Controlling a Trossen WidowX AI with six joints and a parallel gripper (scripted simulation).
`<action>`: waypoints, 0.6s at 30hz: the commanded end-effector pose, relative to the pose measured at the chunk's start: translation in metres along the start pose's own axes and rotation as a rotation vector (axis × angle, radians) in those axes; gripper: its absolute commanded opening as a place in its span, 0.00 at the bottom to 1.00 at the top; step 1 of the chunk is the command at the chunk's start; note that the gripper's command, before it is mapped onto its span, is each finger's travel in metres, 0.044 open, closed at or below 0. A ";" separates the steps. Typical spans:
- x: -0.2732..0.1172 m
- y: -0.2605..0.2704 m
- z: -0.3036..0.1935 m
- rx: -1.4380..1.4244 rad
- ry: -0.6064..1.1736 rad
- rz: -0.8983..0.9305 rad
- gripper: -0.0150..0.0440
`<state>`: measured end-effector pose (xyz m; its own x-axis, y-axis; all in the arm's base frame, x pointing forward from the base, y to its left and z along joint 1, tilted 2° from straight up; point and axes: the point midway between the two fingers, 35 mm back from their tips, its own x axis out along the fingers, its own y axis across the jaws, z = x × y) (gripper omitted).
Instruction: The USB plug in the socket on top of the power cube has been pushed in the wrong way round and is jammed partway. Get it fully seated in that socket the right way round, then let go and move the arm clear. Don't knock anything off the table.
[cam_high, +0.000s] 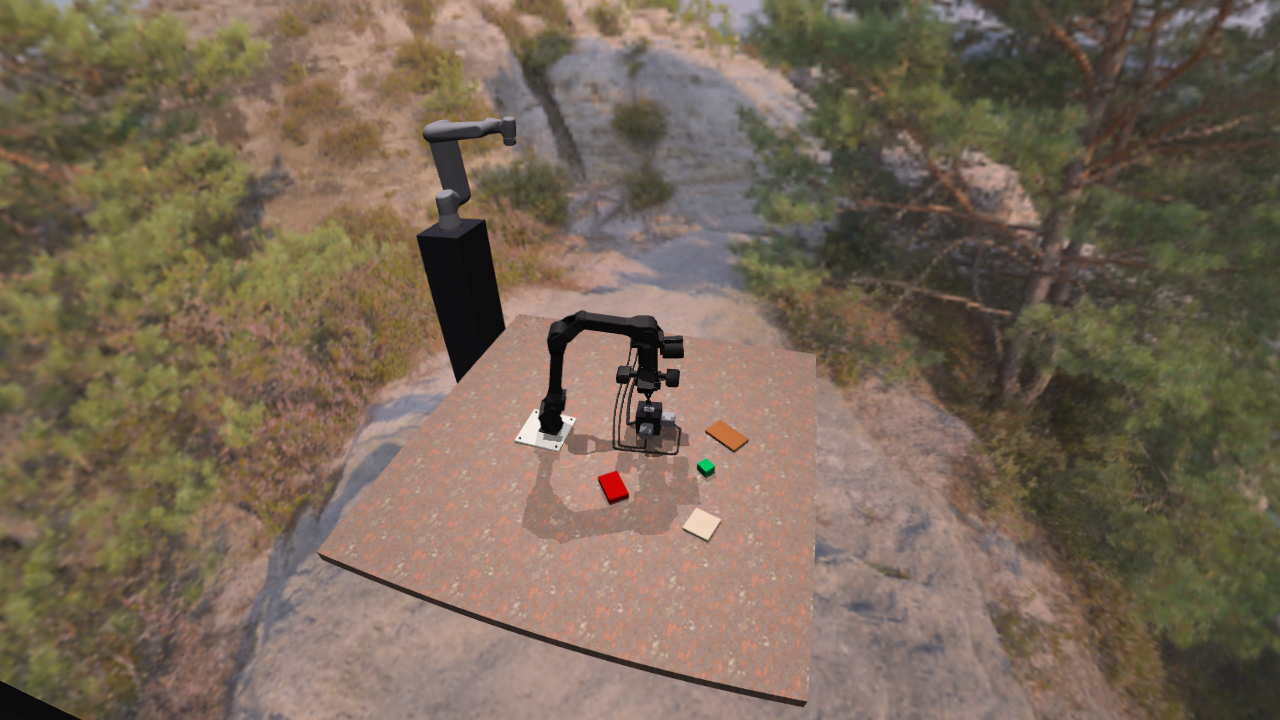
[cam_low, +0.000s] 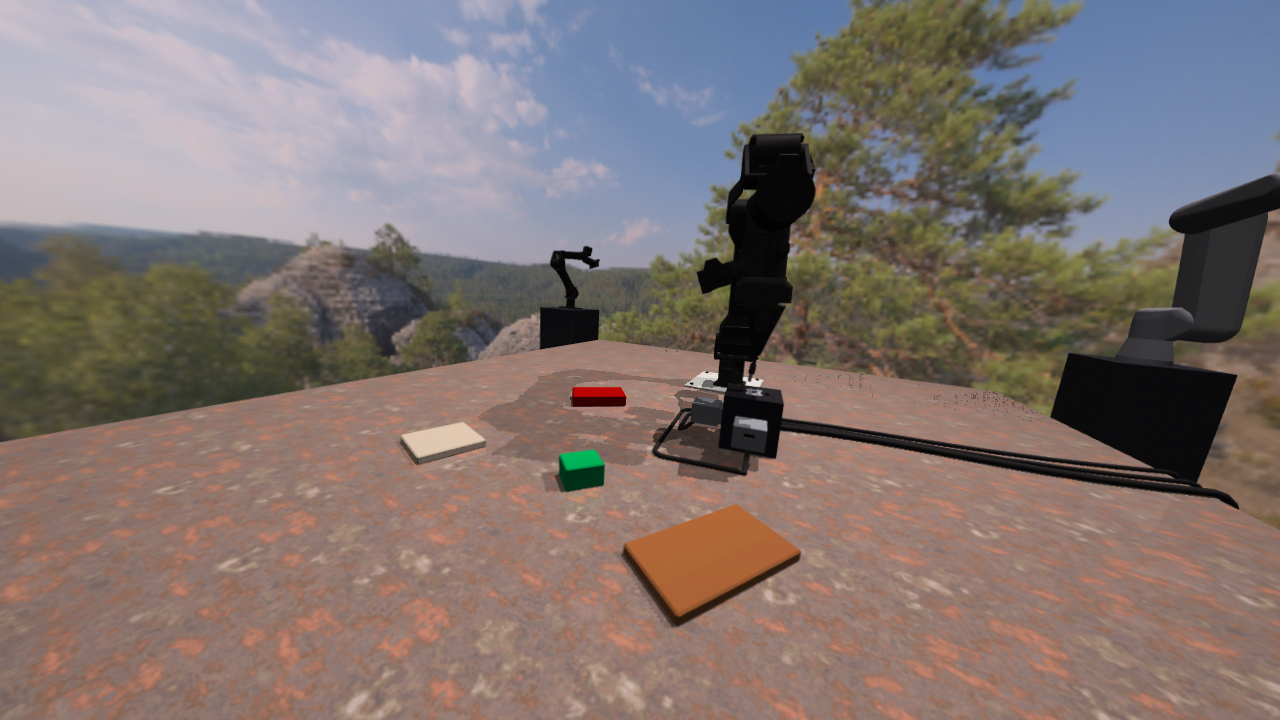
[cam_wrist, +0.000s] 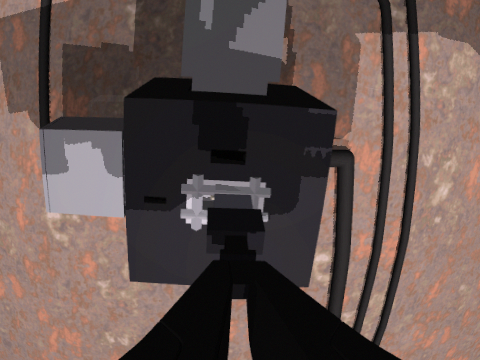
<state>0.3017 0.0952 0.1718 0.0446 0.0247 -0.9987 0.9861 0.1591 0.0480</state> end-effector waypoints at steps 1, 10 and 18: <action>0.000 0.000 -0.001 0.002 0.008 0.002 0.25; 0.001 0.000 -0.001 0.003 0.014 0.002 0.25; 0.002 0.001 -0.002 0.005 0.019 0.002 0.25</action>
<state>0.3019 0.0962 0.1696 0.0431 0.0367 -0.9984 0.9866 0.1561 0.0483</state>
